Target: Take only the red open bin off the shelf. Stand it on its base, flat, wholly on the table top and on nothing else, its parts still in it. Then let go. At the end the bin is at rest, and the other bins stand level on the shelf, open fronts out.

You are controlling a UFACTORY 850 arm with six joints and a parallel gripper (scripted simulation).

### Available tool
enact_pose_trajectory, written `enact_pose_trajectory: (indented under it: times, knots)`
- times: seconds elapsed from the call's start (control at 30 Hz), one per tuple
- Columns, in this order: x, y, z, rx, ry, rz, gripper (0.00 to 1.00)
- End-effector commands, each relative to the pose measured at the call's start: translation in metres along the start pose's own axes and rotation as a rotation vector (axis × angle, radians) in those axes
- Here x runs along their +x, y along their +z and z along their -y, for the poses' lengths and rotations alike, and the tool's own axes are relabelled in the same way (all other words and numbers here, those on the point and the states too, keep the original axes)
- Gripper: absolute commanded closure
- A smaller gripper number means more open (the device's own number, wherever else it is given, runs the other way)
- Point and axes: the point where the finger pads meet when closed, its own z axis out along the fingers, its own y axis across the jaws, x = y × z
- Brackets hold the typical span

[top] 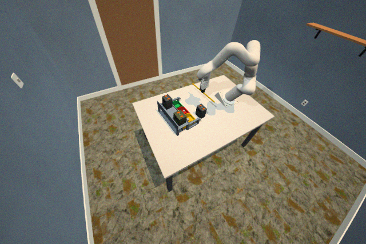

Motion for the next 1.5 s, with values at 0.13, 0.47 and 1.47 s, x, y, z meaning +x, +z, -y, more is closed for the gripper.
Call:
enact_pose_trajectory:
  times: [0.13,0.47,1.47]
  knots:
    - [-0.001,-0.001,0.007,0.001,0.0,-0.001,1.0]
    - [-0.001,-0.001,0.009,0.001,0.0,-0.001,1.0]
    - [-0.002,-0.001,0.015,0.001,0.0,-0.001,1.0]
